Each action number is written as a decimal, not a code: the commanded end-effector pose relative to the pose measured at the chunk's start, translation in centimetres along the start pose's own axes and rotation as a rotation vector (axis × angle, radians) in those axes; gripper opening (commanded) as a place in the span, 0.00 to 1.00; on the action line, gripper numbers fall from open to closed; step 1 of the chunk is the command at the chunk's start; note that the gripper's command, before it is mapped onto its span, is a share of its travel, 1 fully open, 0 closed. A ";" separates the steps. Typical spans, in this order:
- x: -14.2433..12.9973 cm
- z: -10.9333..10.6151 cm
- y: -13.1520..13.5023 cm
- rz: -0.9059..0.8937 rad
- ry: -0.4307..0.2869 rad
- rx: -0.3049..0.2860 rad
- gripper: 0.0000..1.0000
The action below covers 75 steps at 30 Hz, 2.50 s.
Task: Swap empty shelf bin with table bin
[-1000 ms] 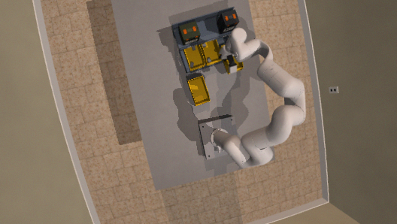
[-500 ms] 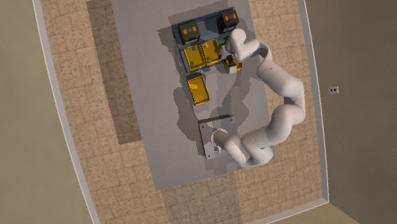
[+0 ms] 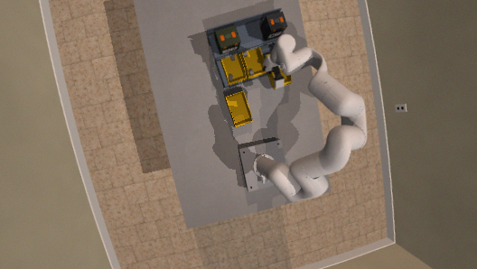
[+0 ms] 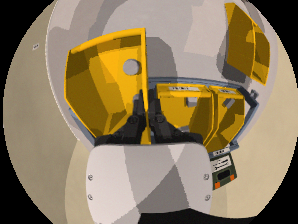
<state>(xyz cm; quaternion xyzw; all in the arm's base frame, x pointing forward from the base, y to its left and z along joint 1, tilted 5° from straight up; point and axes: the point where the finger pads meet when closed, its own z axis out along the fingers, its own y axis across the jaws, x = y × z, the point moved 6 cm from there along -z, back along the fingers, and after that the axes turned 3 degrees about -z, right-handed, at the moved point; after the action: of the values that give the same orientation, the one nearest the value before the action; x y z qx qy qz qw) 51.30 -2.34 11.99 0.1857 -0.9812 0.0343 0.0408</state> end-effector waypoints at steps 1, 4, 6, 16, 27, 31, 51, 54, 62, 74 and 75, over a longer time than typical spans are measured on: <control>-0.1 -0.2 0.0 0.000 -0.004 0.002 0.00; -0.1 -0.2 0.0 0.000 -0.004 0.002 0.00; -0.2 -0.2 0.0 0.000 -0.005 0.002 0.00; -0.4 -0.2 0.0 0.000 -0.009 0.002 0.00; -0.9 -0.2 -0.1 0.000 -0.019 0.003 0.00; -1.1 -0.2 -0.1 0.000 -0.022 0.003 0.00; -1.7 -0.2 -0.1 0.000 -0.034 0.003 0.00; -1.8 -0.2 -0.1 0.000 -0.035 0.004 0.00; -1.8 -0.2 -0.1 0.000 -0.035 0.004 0.00; -1.8 -0.2 -0.1 0.000 -0.035 0.004 0.00; -1.8 -0.2 -0.1 0.000 -0.036 0.004 0.00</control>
<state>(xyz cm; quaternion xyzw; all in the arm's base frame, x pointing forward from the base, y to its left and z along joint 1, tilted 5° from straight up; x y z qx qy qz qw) 52.92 -1.80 11.87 0.1862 -0.9817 0.0322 0.0252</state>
